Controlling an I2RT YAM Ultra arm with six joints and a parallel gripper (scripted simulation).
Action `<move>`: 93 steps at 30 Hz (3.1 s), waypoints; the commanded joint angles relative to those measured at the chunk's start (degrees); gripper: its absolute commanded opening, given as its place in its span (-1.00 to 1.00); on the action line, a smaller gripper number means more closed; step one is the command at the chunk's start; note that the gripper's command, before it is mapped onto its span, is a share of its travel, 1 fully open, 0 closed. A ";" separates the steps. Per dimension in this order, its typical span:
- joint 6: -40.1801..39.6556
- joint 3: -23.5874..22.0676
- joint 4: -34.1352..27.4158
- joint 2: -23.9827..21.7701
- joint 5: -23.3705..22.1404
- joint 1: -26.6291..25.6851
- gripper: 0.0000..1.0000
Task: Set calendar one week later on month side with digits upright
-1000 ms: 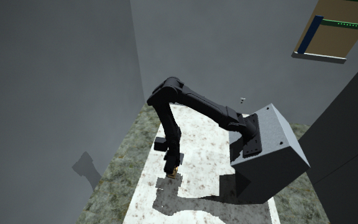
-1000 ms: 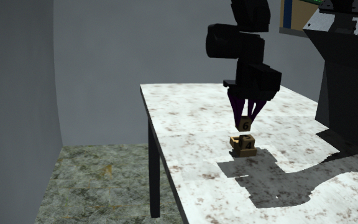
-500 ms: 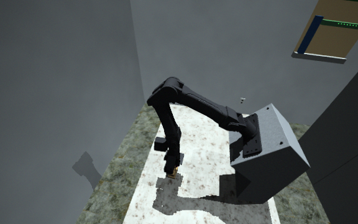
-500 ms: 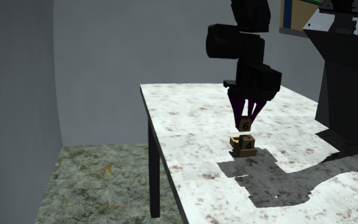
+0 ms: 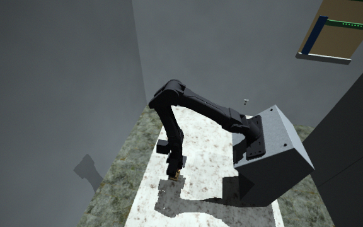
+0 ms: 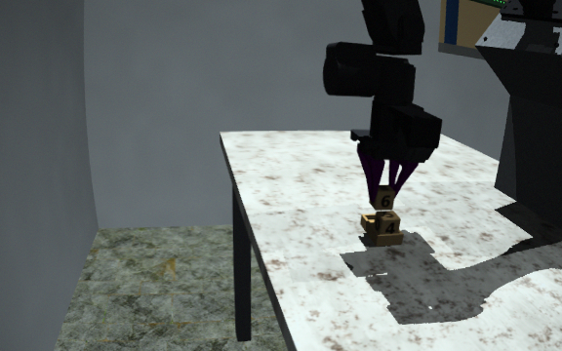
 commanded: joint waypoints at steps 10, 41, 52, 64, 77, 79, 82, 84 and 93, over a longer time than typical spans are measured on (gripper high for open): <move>-0.11 1.18 0.91 1.61 -0.75 -0.09 -0.49; -0.19 2.71 1.73 3.96 -0.85 -0.21 -0.49; -0.19 2.71 1.73 3.96 -0.85 -0.21 -0.49; -0.18 2.82 1.61 3.94 -0.85 -0.21 -0.49; -0.18 2.87 1.55 3.94 -0.84 -0.21 -0.49; -0.18 2.87 1.55 3.94 -0.84 -0.21 -0.49; -0.18 2.87 1.55 3.94 -0.84 -0.21 -0.49; -0.18 2.87 1.55 3.94 -0.84 -0.21 -0.49; -0.18 2.88 1.56 3.96 -0.85 -0.21 -0.49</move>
